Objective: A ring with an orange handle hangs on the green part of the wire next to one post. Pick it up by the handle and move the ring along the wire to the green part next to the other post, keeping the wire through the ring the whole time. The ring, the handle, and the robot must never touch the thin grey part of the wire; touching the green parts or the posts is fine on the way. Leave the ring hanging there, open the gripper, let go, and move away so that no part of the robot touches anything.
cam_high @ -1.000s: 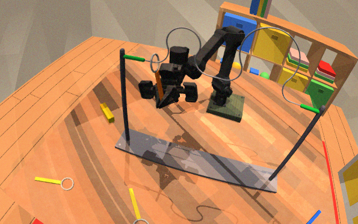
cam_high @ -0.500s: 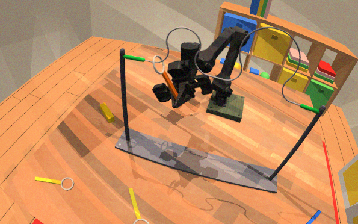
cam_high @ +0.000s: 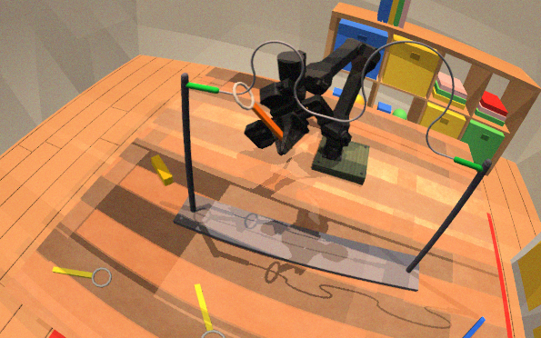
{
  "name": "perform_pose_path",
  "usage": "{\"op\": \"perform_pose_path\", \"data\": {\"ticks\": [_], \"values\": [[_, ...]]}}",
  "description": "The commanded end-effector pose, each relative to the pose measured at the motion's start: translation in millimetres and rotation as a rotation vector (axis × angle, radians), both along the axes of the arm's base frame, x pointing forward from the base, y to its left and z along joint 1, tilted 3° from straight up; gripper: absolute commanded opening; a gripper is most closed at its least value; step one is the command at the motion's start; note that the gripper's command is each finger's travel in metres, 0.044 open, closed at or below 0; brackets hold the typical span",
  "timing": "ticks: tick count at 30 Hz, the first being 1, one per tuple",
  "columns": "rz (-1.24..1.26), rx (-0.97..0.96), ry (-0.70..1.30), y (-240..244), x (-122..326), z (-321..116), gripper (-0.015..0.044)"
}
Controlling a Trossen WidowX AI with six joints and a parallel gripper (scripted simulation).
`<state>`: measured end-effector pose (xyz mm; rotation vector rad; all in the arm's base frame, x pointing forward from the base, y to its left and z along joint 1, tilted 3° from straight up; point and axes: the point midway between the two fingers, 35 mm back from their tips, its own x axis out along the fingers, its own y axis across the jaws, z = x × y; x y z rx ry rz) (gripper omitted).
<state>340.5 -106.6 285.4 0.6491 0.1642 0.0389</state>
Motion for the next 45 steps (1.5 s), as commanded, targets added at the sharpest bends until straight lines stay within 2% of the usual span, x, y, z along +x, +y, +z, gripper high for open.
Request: {"op": "perform_pose_path", "data": {"ticks": [1, 17, 29, 36, 45], "values": [[0.024, 0.043, 0.011, 7.1, -5.0, 11.8, -0.015], [0.112, 0.216, 0.096, 24.5, -19.5, 33.2, -0.015], [0.239, 0.423, 0.176, 37.4, -36.3, 63.0, -0.015], [0.272, 0.574, 0.168, 45.7, -38.9, 84.5, -0.015], [0.281, 0.649, 0.16, 49.3, -39.3, 95.5, -0.015]]}}
